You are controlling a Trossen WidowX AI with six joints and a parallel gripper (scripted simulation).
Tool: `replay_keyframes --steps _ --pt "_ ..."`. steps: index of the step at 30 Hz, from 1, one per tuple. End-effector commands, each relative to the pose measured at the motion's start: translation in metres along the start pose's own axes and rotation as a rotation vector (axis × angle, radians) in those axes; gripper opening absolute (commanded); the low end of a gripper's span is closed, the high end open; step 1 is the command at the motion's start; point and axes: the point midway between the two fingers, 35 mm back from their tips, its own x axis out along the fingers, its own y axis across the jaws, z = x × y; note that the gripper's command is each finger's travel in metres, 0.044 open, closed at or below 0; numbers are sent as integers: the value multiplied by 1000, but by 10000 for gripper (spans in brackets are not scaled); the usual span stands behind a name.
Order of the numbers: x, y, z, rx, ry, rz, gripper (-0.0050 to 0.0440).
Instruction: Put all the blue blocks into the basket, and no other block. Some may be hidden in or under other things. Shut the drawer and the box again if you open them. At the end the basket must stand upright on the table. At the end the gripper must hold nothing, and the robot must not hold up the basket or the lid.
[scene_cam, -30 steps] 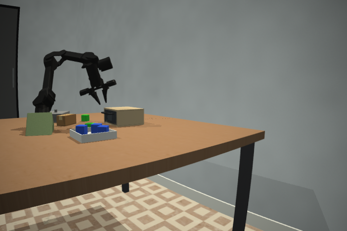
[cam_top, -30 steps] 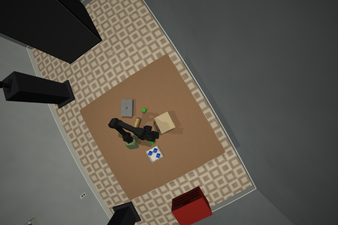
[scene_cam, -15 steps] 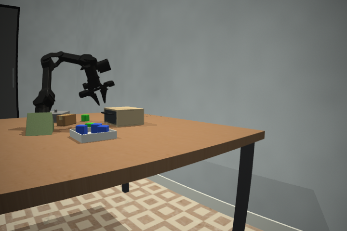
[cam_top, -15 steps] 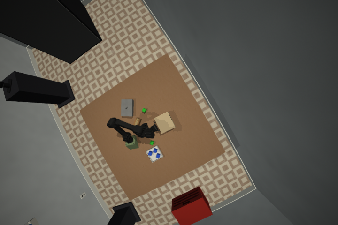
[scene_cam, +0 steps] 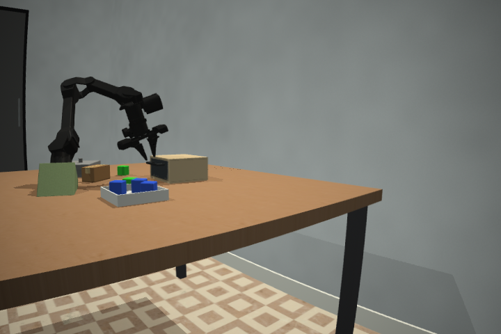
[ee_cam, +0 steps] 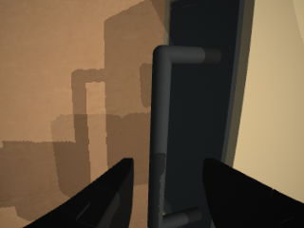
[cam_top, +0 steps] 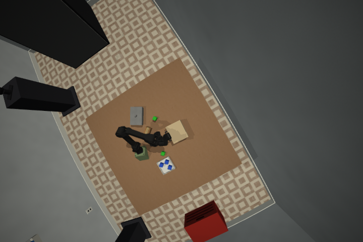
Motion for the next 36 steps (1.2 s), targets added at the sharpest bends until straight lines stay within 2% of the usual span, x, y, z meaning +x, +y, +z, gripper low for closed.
replay_keyframes --steps 1,12,21,22,36 --pt "9 3 -2 12 1 8 148" --pt "38 3 -2 12 1 8 148" --pt "39 3 -2 12 1 8 148" --pt "39 3 -2 12 1 8 0" --pt "39 3 -2 12 1 8 0"
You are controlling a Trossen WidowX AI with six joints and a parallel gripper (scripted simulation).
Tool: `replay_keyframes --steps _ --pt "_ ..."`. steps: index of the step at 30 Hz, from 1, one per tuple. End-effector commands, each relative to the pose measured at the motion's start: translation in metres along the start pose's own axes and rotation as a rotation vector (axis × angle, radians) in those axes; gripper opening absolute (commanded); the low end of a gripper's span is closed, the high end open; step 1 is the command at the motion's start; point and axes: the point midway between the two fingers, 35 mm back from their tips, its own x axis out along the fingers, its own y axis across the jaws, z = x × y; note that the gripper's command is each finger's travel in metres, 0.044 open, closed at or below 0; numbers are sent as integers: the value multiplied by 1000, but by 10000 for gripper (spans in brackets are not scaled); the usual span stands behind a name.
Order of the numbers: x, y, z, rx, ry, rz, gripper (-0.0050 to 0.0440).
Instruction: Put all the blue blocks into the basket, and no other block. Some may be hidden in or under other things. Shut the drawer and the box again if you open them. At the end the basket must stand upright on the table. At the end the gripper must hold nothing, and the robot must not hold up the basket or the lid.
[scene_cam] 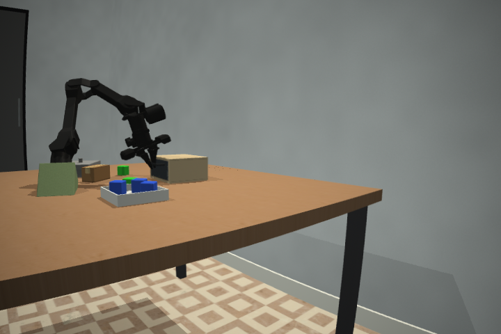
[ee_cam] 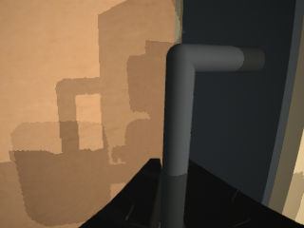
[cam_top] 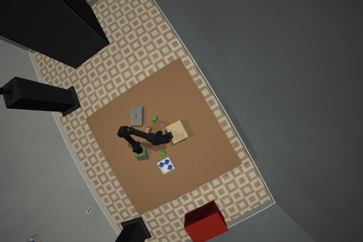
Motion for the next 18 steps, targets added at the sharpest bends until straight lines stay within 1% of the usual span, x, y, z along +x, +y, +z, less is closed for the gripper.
replay_keyframes --steps 1,3,13,18 --pt "1 0 -1 1 4 0 0" --pt "1 0 -1 1 4 0 0" --pt "-8 25 -1 1 4 0 0" --pt "-10 28 -1 1 4 0 0"
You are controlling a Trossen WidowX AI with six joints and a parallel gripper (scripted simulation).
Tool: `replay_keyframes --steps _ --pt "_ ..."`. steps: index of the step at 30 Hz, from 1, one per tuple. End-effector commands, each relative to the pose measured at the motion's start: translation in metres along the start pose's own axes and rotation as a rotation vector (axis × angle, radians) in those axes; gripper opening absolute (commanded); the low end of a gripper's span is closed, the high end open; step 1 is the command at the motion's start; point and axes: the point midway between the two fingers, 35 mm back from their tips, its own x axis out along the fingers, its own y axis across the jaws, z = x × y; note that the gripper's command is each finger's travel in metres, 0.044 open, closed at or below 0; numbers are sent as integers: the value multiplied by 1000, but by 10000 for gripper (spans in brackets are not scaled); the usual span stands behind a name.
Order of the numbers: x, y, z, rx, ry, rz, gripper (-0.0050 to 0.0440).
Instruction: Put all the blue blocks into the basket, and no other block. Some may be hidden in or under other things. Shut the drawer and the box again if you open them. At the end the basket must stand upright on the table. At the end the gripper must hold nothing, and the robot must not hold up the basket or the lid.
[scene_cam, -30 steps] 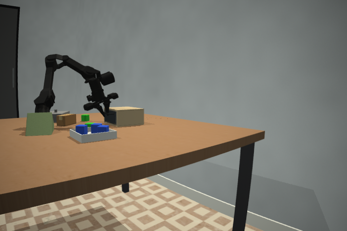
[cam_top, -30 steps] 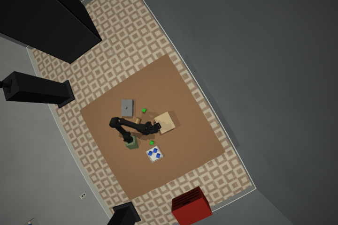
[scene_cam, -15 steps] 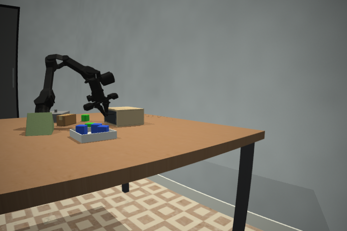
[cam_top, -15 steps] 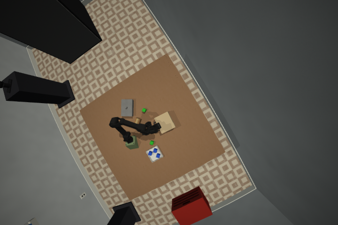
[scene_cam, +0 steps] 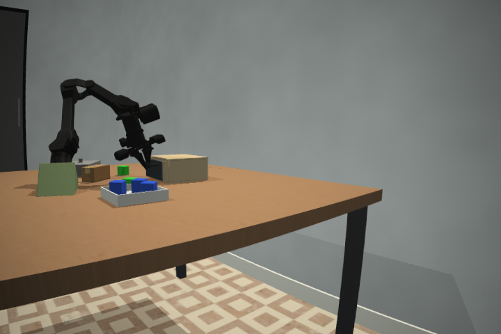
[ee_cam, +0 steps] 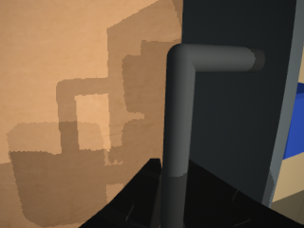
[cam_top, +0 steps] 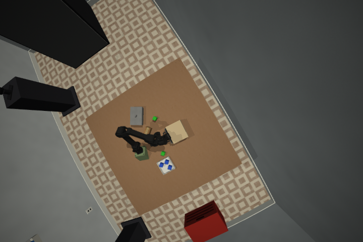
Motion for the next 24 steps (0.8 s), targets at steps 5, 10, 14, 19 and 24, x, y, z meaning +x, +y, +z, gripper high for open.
replay_keyframes --steps 5,10,14,19,24 --pt "-2 8 -1 4 3 71 0" --pt "-5 12 -1 4 3 354 0" --pt "-5 13 -1 4 3 354 0" --pt "-7 18 -1 4 3 354 0" --pt "-12 31 -1 4 3 354 0"
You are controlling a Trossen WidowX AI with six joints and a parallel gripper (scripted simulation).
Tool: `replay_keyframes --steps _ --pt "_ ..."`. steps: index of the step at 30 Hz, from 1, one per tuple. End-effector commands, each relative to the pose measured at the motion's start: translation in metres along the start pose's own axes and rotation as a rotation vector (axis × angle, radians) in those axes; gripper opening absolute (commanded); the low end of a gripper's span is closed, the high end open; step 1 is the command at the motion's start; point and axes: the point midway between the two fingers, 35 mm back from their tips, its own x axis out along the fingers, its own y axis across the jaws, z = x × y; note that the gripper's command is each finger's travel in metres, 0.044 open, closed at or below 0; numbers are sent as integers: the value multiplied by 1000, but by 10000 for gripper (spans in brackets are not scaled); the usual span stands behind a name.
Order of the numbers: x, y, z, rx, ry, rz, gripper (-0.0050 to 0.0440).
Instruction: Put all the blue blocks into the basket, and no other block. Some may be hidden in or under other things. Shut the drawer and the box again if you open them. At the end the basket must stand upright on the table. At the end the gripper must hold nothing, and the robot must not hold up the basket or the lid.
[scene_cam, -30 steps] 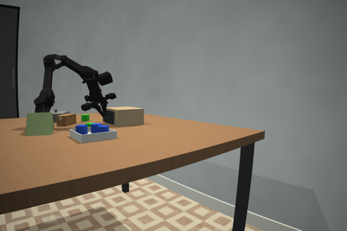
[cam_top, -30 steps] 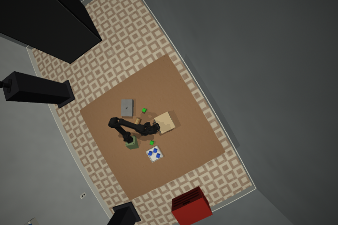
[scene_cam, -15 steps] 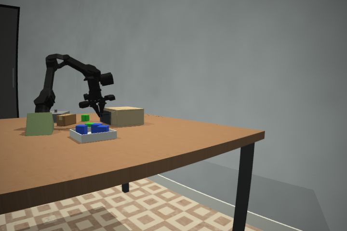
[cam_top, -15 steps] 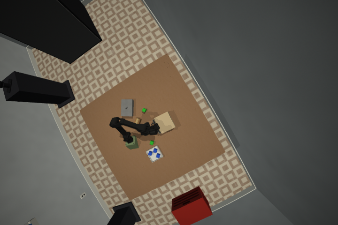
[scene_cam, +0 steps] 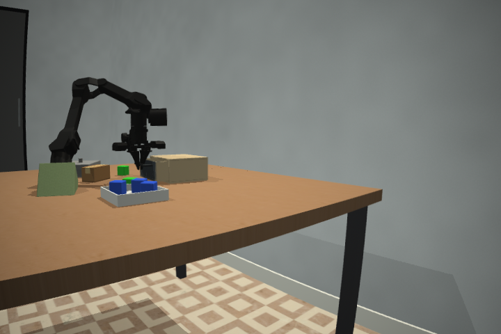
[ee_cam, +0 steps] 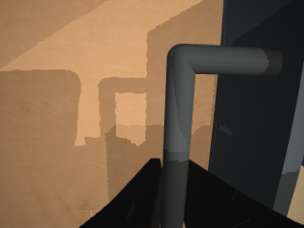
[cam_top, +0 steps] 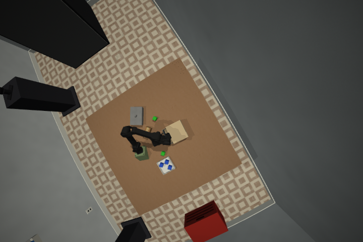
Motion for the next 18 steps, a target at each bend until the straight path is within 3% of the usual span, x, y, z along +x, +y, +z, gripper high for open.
replay_keyframes --steps 1,18 --pt "0 16 -1 3 7 17 0" --pt "-1 54 -1 3 7 17 0"
